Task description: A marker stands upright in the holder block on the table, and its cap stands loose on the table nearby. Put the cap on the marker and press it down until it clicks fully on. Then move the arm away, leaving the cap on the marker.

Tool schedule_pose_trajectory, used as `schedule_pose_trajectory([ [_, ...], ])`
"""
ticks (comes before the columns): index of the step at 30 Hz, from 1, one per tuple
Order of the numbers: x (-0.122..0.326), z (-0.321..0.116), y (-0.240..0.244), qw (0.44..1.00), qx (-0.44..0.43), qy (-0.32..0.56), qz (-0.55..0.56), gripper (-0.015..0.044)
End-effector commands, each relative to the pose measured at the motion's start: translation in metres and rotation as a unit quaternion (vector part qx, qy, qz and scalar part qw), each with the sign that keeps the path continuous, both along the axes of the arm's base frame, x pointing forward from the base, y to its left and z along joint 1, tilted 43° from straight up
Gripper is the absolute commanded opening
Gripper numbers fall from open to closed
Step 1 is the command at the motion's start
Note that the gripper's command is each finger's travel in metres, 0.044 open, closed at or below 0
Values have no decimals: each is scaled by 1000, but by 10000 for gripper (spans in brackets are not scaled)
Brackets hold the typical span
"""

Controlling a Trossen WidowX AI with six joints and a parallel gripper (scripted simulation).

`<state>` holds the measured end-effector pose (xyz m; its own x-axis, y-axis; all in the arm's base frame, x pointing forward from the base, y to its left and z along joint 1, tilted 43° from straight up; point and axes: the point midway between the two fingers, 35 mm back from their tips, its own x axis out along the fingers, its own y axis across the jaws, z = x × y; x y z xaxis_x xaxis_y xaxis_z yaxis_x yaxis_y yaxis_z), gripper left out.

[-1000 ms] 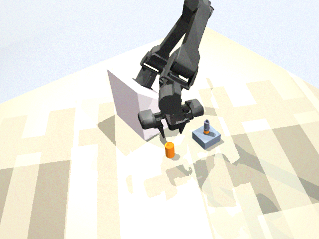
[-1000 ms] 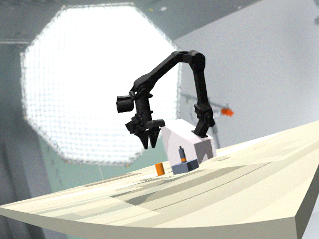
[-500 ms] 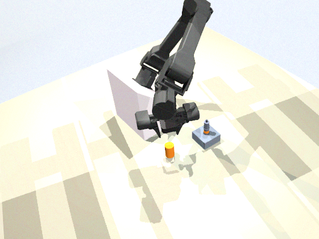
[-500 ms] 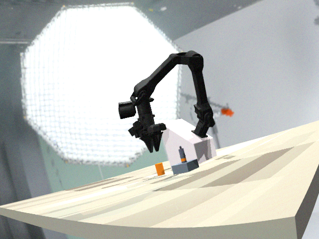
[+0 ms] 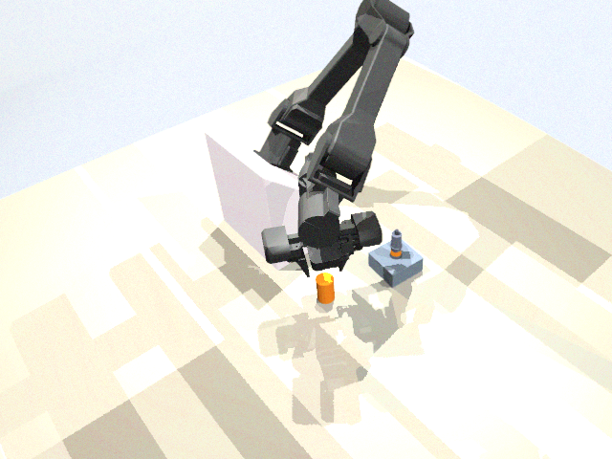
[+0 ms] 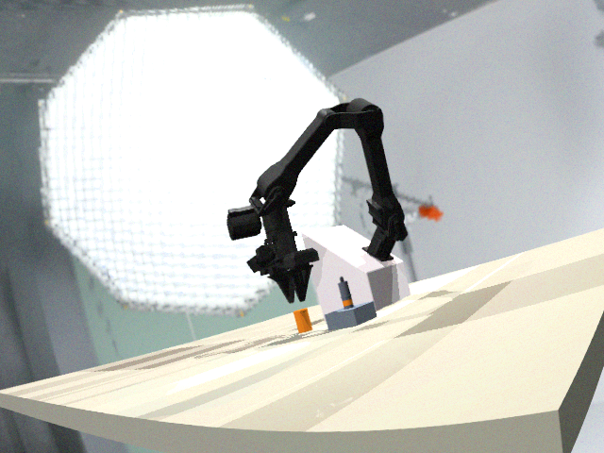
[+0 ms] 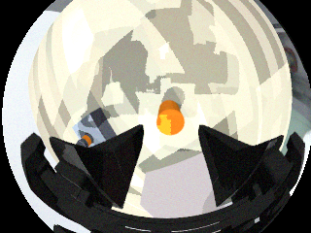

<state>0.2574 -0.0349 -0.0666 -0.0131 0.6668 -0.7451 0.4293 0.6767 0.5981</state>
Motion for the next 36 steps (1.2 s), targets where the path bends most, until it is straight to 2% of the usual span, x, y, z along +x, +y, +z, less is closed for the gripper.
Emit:
schedule_pose_trajectory([
  [1,-2,-5,6,1000,4,5,-2,256],
  [33,-3,-40,38,1000,5,5,-2,256],
  [36,-3,-40,38,1000,5,5,-2,178],
])
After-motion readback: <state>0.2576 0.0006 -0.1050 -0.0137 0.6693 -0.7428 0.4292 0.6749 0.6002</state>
